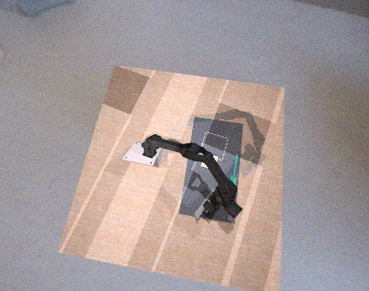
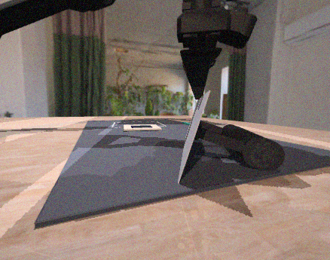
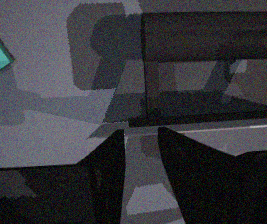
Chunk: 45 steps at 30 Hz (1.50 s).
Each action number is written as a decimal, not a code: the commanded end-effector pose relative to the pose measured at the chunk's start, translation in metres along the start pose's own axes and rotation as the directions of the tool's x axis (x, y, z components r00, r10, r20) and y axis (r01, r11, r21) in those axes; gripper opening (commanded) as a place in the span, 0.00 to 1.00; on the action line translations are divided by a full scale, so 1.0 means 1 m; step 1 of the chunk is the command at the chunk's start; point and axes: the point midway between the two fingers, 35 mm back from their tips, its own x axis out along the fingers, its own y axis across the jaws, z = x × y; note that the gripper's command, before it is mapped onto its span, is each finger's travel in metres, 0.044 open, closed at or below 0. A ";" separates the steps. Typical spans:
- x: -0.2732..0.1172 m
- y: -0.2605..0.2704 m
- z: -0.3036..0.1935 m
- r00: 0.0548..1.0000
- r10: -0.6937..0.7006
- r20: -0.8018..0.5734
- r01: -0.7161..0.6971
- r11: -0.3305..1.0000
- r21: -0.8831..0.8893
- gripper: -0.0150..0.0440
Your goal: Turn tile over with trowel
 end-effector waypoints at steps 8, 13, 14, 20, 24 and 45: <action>0.000 0.003 -0.016 1.000 0.003 -0.010 -0.003 1.000 -0.005 0.42; 0.000 0.003 -0.024 1.000 0.003 -0.011 -0.003 1.000 -0.004 0.42; 0.000 0.003 -0.026 1.000 0.003 -0.011 -0.003 1.000 -0.004 0.42; 0.000 0.003 -0.032 1.000 0.003 -0.011 -0.003 1.000 -0.004 0.42; 0.002 0.003 -0.040 1.000 0.003 -0.011 -0.003 1.000 -0.004 0.42; 0.016 0.002 -0.070 1.000 0.004 -0.013 -0.004 1.000 -0.003 0.42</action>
